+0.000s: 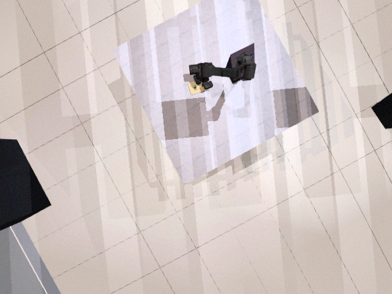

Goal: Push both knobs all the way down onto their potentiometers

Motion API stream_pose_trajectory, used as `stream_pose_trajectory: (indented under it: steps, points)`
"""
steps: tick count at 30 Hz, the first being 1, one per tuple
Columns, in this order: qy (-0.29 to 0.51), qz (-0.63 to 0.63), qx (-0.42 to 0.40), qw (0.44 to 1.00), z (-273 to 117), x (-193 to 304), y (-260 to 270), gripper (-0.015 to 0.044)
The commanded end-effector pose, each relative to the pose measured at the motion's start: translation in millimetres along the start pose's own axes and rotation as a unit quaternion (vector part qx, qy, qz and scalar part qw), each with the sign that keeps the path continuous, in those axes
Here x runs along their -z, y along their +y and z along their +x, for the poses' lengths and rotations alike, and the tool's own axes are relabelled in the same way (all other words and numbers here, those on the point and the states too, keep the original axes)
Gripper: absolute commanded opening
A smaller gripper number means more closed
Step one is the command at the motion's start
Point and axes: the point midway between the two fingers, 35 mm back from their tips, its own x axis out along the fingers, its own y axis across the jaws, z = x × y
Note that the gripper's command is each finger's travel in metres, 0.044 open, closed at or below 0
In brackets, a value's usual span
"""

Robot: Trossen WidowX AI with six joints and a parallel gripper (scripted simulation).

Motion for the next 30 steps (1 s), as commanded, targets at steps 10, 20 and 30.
stream_pose_trajectory:
  steps: [10, 20, 30]
  points:
    - [0.000, 0.003, -0.003, 1.000, 2.5, 0.7, 0.6, 0.0000]
    - [0.000, 0.003, -0.003, 1.000, 5.2, 0.7, 0.6, 0.0000]
    - [0.000, 0.003, -0.003, 1.000, 6.0, 0.7, 0.6, 0.0000]
